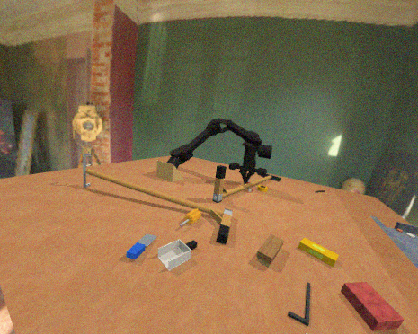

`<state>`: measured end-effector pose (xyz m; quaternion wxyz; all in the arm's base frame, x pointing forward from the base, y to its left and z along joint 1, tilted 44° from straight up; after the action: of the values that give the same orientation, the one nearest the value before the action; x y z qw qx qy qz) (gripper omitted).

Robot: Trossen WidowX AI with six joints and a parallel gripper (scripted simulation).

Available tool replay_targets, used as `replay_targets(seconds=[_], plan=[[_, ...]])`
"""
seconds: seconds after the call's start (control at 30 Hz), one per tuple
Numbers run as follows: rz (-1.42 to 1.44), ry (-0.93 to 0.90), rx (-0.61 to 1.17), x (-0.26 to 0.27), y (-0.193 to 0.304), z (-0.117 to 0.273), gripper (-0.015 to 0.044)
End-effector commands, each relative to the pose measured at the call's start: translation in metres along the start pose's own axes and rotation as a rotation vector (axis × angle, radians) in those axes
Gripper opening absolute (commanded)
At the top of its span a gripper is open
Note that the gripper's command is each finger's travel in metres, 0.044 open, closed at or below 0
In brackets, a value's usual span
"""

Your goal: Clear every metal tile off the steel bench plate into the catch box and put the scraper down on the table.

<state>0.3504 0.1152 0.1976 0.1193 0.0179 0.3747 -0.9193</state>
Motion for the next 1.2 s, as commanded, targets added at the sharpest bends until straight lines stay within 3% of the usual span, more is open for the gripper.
replay_targets(seconds=[0.0,1.17], plan=[[0.003,-0.009,-0.004,-0.006,0.003,-0.006,0.0],[-0.028,-0.003,0.004,0.001,0.0,0.1,0.0]])
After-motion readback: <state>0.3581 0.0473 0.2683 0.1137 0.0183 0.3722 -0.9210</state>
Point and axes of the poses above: the point midway between the two fingers, 35 mm back from their tips, its own z axis back along the fingers, its own x axis across the jaws, y = z × x, the point moved 9 cm from there along z, back along the fingers, and after that the axes turned 4 degrees about z, right-handed, at the moved point
